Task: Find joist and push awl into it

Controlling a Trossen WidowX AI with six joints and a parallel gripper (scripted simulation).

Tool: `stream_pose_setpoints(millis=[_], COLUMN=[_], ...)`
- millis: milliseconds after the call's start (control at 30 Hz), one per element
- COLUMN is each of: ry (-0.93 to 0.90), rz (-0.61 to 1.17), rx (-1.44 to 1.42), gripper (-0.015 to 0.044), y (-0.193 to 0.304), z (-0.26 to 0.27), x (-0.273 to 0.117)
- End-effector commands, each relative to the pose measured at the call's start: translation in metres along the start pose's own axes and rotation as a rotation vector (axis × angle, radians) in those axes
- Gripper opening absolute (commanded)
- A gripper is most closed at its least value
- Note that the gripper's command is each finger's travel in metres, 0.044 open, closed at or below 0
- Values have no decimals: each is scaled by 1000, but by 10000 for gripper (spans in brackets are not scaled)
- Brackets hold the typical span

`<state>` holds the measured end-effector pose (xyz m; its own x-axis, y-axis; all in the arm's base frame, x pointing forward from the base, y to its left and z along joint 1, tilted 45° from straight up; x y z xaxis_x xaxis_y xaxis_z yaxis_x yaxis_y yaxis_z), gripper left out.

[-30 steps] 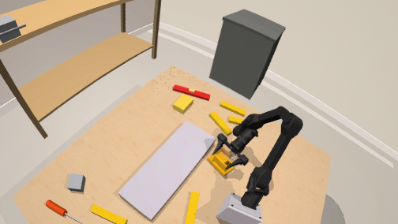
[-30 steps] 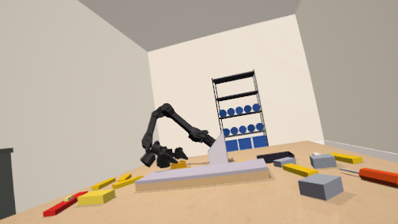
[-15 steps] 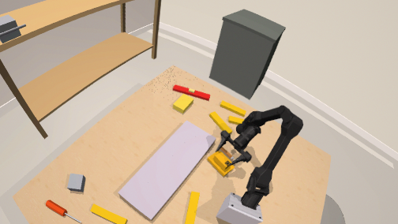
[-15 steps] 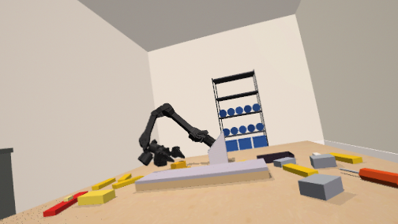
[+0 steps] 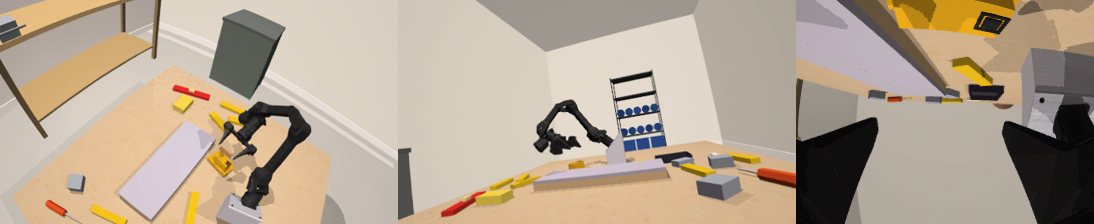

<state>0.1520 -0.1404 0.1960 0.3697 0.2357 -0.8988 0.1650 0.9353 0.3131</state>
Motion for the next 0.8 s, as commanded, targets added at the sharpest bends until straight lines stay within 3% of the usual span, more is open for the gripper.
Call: stream_pose_setpoints(millis=[0,467,767], ry=[80,682,749], rz=[-101,-935,-1014], rx=[-181,-1405,-1490], gripper=[440,440,440], y=[-2,-5,-2], z=[-6,-8,-9], x=[13,51,52])
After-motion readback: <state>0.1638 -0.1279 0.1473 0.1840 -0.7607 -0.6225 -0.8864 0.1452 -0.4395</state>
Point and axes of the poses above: the point midway between the two fingers, 35 mm back from their tips, its own x axis out along the fingers, its own z axis across the jaws, y = z × x, the point moved 3 cm from there along -x, back along the fingers, and after that the axes turned 3 degrees about -x, right-handed, at the moved point
